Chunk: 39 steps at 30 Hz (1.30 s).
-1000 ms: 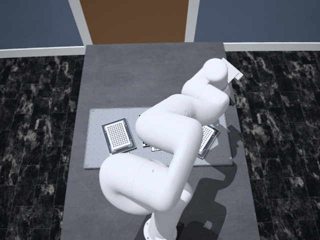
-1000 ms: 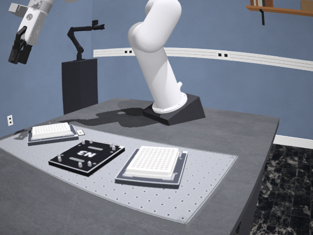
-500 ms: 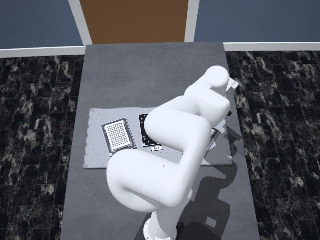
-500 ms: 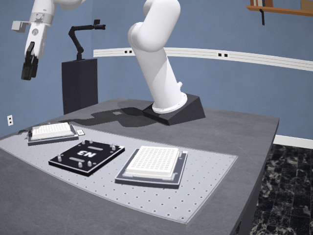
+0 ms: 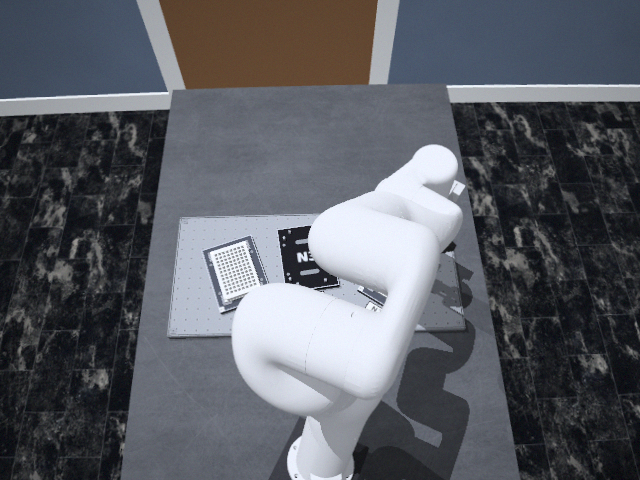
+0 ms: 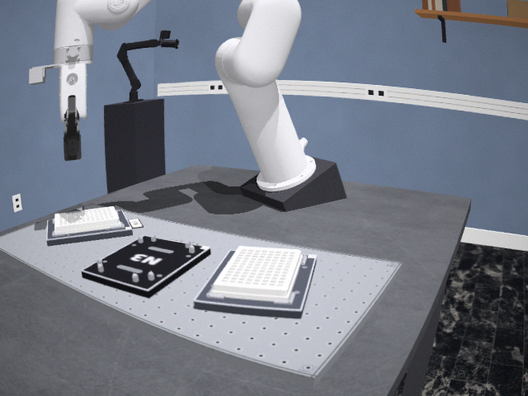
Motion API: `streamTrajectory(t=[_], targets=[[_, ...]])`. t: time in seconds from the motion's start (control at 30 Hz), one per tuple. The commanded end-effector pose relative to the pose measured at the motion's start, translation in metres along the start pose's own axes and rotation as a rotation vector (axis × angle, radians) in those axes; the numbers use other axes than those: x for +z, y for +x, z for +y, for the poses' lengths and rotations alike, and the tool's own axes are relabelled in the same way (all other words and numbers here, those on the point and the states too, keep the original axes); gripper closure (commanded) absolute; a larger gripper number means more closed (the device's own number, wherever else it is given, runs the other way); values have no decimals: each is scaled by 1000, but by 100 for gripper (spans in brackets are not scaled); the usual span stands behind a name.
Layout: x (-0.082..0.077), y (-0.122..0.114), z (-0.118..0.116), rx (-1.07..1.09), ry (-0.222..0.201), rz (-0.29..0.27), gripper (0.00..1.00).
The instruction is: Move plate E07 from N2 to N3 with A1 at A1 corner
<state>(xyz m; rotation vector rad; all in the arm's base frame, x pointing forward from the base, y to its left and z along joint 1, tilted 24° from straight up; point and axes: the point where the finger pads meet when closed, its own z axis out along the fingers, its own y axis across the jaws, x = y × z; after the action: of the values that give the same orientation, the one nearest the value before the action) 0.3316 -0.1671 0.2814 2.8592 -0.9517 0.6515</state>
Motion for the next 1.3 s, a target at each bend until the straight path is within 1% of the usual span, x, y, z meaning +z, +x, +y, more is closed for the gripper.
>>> streamTrajectory(t=[0.0,0.03,0.07,0.57,1.0,1.07,1.27], targets=[[9,-9,0,-12,-1,-13,0],[13,-13,0,-12,-1,-13,0],[13,-13,0,-12,-1,-13,0],[13,-13,0,-12,-1,-13,0],[35,-14,0,-12,-1,-13,0],[35,-14,0,-12,-1,-13,0],[45,-14,0,-12,-1,-13,0]])
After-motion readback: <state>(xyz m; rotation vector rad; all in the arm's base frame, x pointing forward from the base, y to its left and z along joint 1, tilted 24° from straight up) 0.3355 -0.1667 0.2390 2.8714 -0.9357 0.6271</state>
